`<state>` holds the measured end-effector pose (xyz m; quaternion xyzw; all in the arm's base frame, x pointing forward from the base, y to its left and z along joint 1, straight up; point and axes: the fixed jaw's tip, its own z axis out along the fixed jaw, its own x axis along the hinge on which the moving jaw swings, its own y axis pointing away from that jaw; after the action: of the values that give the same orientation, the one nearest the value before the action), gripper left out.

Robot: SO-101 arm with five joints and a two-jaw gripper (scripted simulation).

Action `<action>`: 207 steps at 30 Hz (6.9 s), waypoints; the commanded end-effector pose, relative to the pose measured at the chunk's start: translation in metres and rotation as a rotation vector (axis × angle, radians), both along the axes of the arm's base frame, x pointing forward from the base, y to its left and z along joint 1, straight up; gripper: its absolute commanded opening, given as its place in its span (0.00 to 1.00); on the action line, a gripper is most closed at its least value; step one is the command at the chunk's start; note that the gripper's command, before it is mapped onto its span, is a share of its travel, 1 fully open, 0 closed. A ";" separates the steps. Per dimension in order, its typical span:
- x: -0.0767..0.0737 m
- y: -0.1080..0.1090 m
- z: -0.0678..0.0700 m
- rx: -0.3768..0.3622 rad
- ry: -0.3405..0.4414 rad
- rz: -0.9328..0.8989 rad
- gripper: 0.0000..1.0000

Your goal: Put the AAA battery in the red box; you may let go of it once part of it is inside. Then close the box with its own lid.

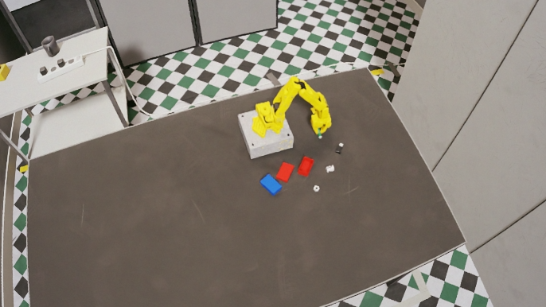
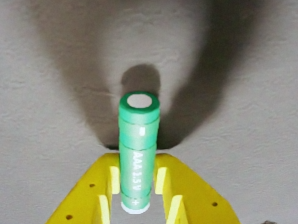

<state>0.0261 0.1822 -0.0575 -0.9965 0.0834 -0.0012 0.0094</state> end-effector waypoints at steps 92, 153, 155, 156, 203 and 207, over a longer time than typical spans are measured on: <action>-0.001 0.003 0.063 -0.019 0.004 0.001 0.03; 0.117 -0.095 0.063 -0.017 0.010 -0.562 0.03; 0.118 -0.097 0.063 -0.017 0.010 -0.569 0.03; 0.118 -0.097 0.063 -0.017 0.010 -0.571 0.03; 0.121 -0.102 0.060 -0.017 0.010 -0.573 0.03; 0.121 -0.102 0.060 -0.017 0.010 -0.573 0.03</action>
<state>0.1471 0.0818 0.0028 -0.9326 0.3610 0.0001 -0.0012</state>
